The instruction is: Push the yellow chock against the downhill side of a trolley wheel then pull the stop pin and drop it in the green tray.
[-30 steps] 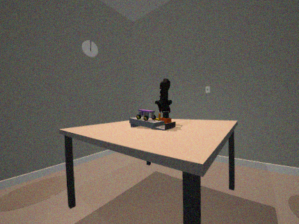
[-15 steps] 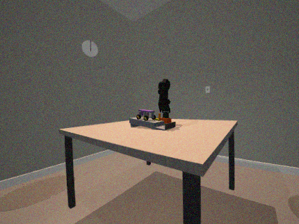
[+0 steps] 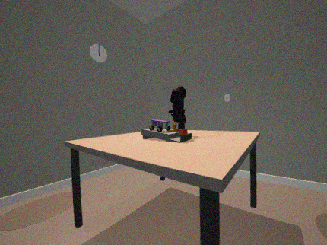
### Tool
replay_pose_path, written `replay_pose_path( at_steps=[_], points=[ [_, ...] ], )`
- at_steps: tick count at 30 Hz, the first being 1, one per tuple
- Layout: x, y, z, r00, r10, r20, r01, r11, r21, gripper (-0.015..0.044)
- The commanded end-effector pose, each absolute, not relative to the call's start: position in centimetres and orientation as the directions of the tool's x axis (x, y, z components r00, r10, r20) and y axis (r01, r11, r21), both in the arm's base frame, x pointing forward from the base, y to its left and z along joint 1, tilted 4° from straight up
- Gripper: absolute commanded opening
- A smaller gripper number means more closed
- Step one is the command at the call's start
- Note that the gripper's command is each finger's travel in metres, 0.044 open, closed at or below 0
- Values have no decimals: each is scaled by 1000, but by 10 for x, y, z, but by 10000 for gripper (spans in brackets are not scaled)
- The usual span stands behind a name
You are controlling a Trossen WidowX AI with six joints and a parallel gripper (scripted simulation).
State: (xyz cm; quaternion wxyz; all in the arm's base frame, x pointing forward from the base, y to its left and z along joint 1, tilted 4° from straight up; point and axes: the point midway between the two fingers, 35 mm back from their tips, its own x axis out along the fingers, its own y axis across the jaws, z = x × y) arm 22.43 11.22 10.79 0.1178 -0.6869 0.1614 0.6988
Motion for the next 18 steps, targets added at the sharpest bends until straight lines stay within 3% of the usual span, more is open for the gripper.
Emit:
replay_pose_path(
  at_steps=[1, 11, 18],
  points=[
    [224, 112, 108, -35, -28, -999, -252, -967, 36, 0],
    [225, 110, 108, -44, 27, -999, 39, -999, -29, 0],
    [225, 110, 108, -45, 31, -999, 58, -998, -33, 0]
  ],
)
